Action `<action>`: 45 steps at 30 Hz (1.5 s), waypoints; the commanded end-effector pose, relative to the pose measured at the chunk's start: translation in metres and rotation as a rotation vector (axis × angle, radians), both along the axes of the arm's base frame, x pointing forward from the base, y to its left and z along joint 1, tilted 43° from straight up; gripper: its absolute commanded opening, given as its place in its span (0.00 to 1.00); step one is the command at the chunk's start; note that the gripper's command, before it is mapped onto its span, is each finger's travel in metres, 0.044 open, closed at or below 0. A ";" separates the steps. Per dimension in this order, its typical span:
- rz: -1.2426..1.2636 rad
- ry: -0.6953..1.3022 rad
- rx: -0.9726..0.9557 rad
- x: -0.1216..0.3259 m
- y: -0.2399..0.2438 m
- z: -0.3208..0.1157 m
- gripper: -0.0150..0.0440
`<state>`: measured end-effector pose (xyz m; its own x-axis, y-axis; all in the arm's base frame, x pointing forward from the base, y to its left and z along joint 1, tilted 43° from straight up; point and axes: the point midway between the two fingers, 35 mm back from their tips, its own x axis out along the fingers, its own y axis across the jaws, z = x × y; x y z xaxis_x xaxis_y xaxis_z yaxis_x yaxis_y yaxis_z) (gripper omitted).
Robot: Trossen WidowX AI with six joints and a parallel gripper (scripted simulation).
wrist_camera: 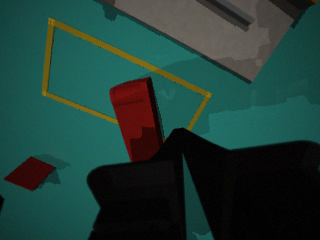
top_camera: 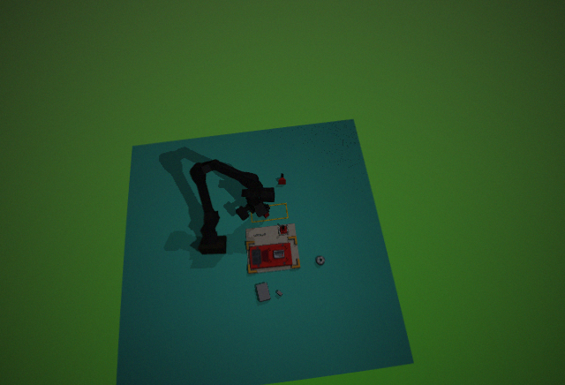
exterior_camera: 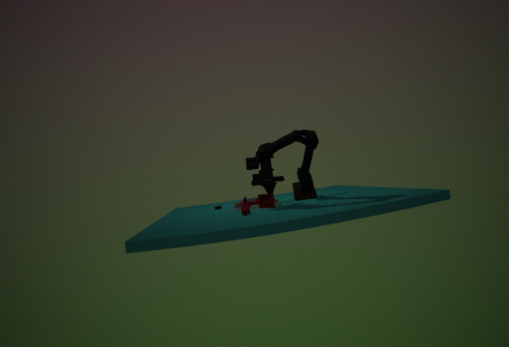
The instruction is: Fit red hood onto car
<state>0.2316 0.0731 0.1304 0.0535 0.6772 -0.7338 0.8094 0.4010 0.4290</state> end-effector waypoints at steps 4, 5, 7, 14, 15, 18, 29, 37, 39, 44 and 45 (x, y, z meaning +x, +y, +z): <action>-0.001 -0.011 0.004 0.007 0.002 0.005 0.25; -0.001 -0.011 0.003 0.007 0.002 0.005 0.25; -0.001 -0.011 0.003 0.008 0.003 0.006 0.25; -0.001 -0.011 0.003 0.012 0.004 0.008 0.25; -0.001 -0.011 0.003 0.013 0.004 0.008 0.25; -0.001 -0.011 0.003 0.014 0.005 0.009 0.25; -0.001 -0.012 0.003 0.020 0.008 0.012 0.25; -0.001 -0.012 0.003 0.024 0.010 0.015 0.25; -0.001 -0.012 0.003 0.025 0.010 0.015 0.25; -0.001 -0.012 0.003 0.028 0.011 0.017 0.25; -0.001 -0.012 0.003 0.029 0.012 0.017 0.25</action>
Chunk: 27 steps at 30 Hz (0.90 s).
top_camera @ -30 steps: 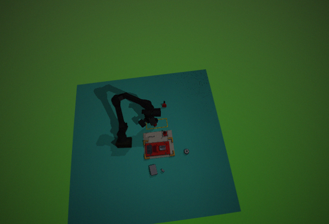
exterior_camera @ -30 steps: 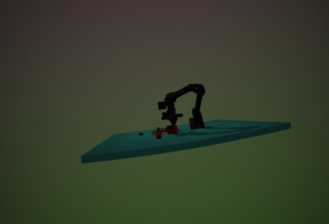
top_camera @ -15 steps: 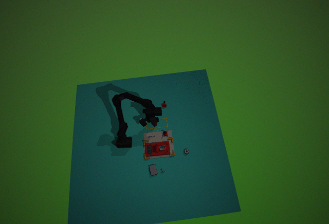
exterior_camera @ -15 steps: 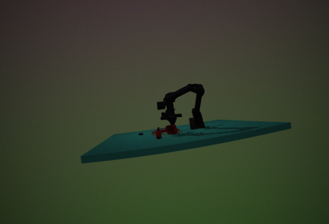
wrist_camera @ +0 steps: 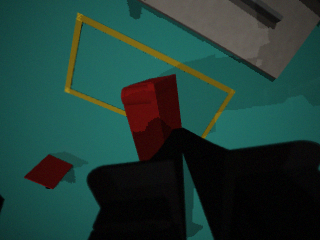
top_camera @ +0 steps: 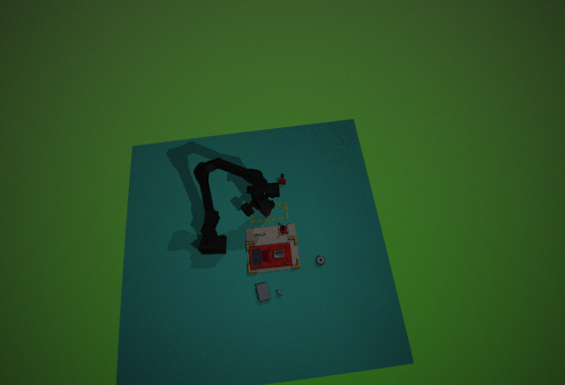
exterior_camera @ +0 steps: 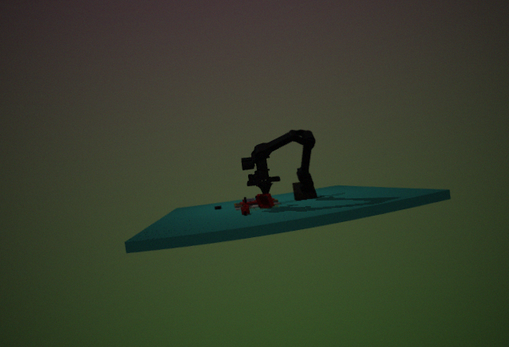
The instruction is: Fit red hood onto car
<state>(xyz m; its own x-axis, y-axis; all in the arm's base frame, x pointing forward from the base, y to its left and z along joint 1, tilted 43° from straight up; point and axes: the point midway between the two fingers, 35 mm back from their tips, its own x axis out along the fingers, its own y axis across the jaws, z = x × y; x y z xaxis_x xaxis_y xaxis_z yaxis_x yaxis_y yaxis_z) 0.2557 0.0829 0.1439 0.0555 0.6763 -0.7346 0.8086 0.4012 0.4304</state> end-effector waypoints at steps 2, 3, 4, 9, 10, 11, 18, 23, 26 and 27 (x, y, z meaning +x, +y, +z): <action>0.000 -0.010 0.004 0.006 0.002 0.004 0.25; 0.000 -0.010 0.004 0.006 0.003 0.005 0.25; 0.000 -0.010 0.004 0.007 0.003 0.005 0.25; 0.000 -0.010 0.005 0.009 0.004 0.006 0.25; 0.000 -0.010 0.005 0.010 0.004 0.007 0.25; 0.000 -0.010 0.005 0.010 0.005 0.007 0.25; 0.000 -0.011 0.005 0.014 0.007 0.009 0.25; -0.001 -0.010 -0.001 0.013 -0.013 0.026 0.25; 0.000 -0.008 -0.001 0.009 -0.035 0.046 0.25; 0.000 -0.008 0.001 0.007 -0.041 0.053 0.25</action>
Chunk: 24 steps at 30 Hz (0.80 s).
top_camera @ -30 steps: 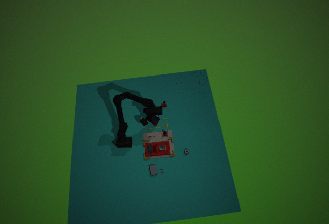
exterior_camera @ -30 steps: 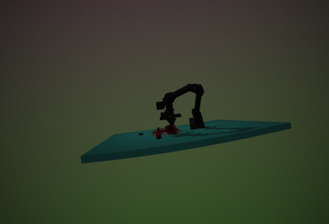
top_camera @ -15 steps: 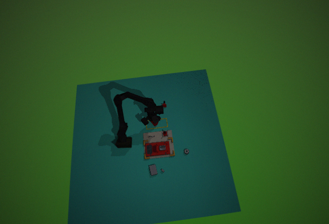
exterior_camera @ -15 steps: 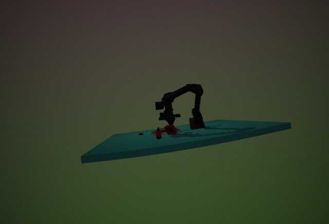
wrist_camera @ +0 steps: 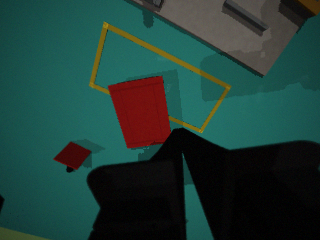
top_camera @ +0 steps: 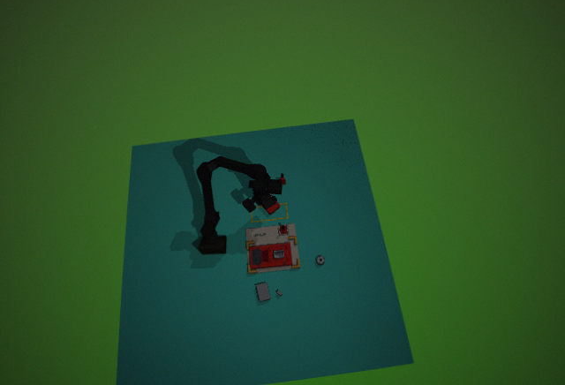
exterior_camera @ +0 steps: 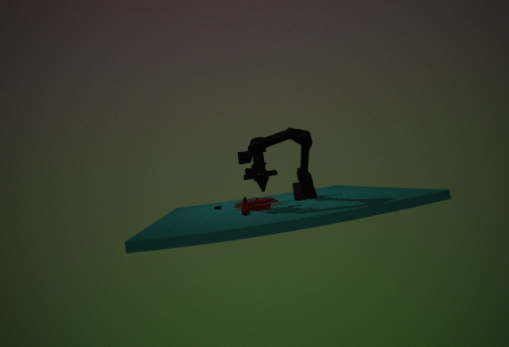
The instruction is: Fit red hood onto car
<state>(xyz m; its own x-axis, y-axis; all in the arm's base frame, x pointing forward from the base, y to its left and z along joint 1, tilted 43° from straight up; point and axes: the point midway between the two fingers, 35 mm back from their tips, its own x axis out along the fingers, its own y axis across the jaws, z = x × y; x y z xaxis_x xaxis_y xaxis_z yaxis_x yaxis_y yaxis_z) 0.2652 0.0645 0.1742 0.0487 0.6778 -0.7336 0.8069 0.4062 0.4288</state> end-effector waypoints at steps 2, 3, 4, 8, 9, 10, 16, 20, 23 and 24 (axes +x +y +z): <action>-0.007 -0.010 0.002 -0.005 -0.031 0.031 0.25; -0.007 -0.010 0.002 -0.005 -0.032 0.032 0.25; -0.007 -0.010 0.002 -0.005 -0.032 0.032 0.25; -0.007 -0.010 0.002 -0.005 -0.032 0.032 0.25; -0.007 -0.010 0.002 -0.005 -0.032 0.032 0.25; -0.009 -0.008 0.007 -0.005 -0.027 0.028 0.25; -0.009 -0.008 0.007 -0.005 -0.027 0.028 0.25; -0.009 -0.008 0.007 -0.005 -0.027 0.028 0.25; -0.009 -0.008 0.007 -0.005 -0.027 0.028 0.25; -0.009 -0.008 0.007 -0.005 -0.027 0.028 0.25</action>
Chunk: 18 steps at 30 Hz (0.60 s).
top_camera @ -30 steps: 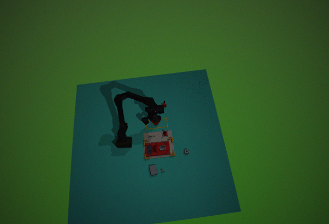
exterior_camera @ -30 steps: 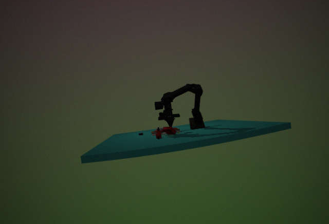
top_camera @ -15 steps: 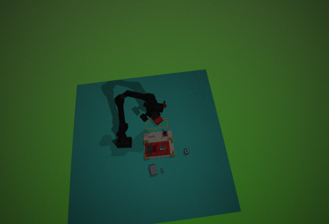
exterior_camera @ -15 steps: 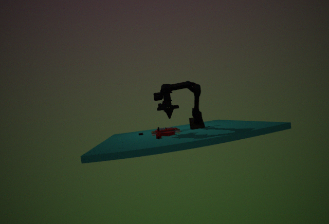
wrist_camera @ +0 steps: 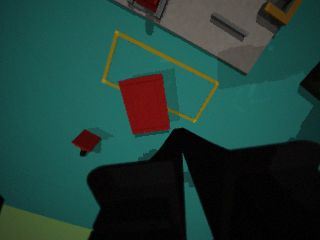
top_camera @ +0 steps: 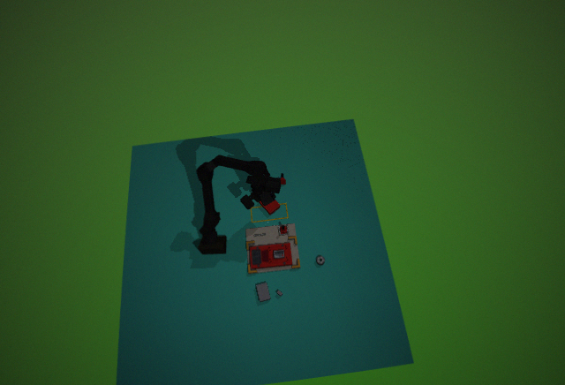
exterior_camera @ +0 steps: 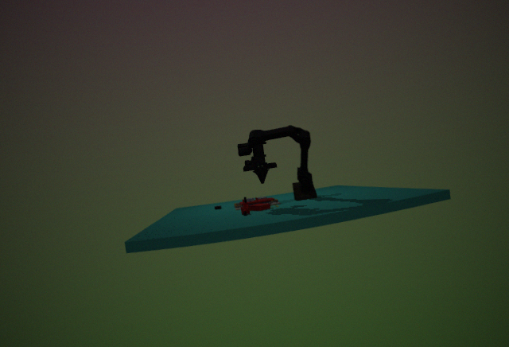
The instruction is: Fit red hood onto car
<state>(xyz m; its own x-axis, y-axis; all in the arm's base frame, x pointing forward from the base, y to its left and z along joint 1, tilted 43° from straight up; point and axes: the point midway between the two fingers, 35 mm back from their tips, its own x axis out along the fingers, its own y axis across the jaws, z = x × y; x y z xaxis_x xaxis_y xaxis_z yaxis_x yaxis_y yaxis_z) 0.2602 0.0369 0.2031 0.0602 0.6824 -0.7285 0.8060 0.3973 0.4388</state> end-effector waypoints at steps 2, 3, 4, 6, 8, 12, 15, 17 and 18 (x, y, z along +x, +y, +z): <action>-0.002 0.001 0.000 0.000 0.000 0.000 0.25; -0.002 0.001 0.000 0.000 0.000 0.000 0.25; -0.002 0.001 0.000 0.000 0.000 0.000 0.25; -0.002 0.001 -0.001 0.001 0.001 -0.001 0.30; -0.001 0.000 -0.004 0.009 0.010 -0.005 0.39; 0.000 -0.005 -0.003 0.030 0.043 -0.014 0.57; 0.000 -0.006 -0.001 0.033 0.049 -0.016 0.70; 0.000 -0.006 -0.001 0.034 0.049 -0.015 0.79; 0.000 -0.006 -0.001 0.034 0.049 -0.015 0.83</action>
